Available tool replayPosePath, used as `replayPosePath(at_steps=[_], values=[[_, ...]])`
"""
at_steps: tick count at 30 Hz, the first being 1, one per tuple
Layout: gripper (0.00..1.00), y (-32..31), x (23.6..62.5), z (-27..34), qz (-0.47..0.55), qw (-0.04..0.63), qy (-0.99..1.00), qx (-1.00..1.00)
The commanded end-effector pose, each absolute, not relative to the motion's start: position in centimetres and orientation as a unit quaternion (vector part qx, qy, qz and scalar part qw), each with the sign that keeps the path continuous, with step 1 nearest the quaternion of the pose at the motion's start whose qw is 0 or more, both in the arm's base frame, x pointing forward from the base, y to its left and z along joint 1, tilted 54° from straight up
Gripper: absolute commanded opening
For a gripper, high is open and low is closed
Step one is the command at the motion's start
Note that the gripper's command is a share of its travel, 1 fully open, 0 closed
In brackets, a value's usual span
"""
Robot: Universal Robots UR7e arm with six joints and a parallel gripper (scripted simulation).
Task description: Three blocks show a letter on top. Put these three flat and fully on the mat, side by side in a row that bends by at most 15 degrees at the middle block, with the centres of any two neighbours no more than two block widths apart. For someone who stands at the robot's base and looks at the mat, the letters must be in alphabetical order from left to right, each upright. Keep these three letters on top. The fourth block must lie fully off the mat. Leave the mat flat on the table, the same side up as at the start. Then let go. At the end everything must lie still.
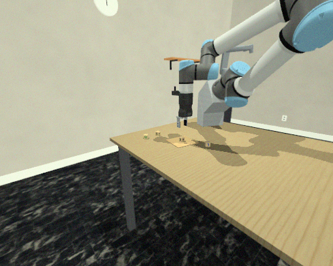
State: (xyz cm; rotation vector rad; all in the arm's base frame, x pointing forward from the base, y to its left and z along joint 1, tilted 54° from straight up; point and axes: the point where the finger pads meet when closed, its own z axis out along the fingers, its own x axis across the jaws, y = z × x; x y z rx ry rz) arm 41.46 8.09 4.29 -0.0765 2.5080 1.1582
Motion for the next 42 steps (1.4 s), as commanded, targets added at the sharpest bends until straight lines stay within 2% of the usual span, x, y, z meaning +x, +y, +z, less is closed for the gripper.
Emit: replayPosePath(at_steps=[1, 18, 42], values=[[1.00, 7.9, 41.6, 4.4, 0.410, 0.190, 0.892, -0.027], [1.00, 7.0, 42.3, 4.2, 0.419, 0.169, 0.892, 0.018], [1.00, 3.6, 45.5, 2.9, 0.447, 0.067, 0.863, 0.225]])
